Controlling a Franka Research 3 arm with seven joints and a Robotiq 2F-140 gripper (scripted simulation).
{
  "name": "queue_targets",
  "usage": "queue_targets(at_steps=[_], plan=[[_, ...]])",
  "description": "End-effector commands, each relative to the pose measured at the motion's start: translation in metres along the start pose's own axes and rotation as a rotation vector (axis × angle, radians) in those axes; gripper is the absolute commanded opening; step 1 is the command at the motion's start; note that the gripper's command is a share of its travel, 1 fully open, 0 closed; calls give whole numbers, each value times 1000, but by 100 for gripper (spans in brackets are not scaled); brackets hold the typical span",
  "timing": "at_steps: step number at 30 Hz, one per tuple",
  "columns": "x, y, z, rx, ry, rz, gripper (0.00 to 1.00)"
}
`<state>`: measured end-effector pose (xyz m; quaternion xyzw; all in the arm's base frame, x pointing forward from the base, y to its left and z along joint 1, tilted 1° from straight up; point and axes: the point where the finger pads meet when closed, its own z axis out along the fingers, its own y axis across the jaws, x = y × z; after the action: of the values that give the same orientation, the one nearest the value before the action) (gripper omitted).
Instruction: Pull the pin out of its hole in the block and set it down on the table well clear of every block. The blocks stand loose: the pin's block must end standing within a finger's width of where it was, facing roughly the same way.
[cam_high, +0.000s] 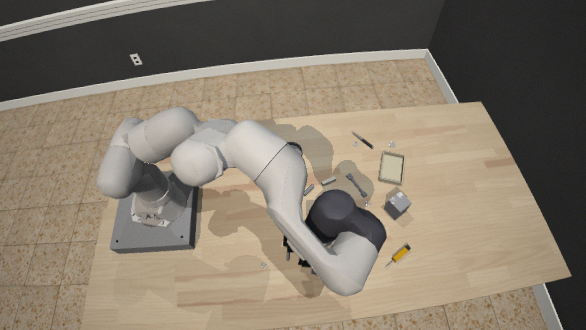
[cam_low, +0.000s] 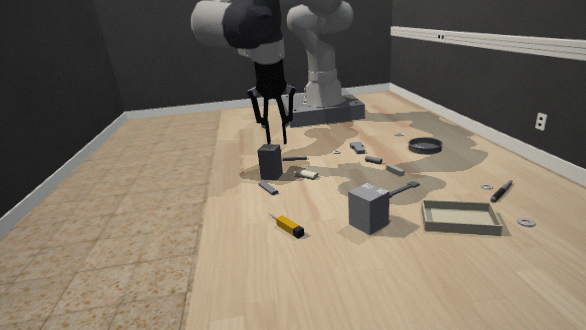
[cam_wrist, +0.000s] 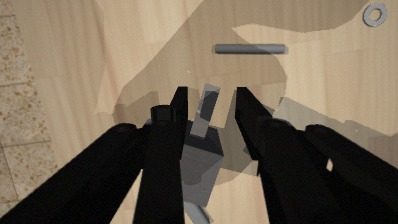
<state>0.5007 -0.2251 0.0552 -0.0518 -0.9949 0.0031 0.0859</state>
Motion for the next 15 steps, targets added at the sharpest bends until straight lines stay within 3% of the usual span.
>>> queue_targets(at_steps=[1,15], plan=[[-4,-4,1,0,-16,35,34],[-6,-5,1,-3,-28,56,34]])
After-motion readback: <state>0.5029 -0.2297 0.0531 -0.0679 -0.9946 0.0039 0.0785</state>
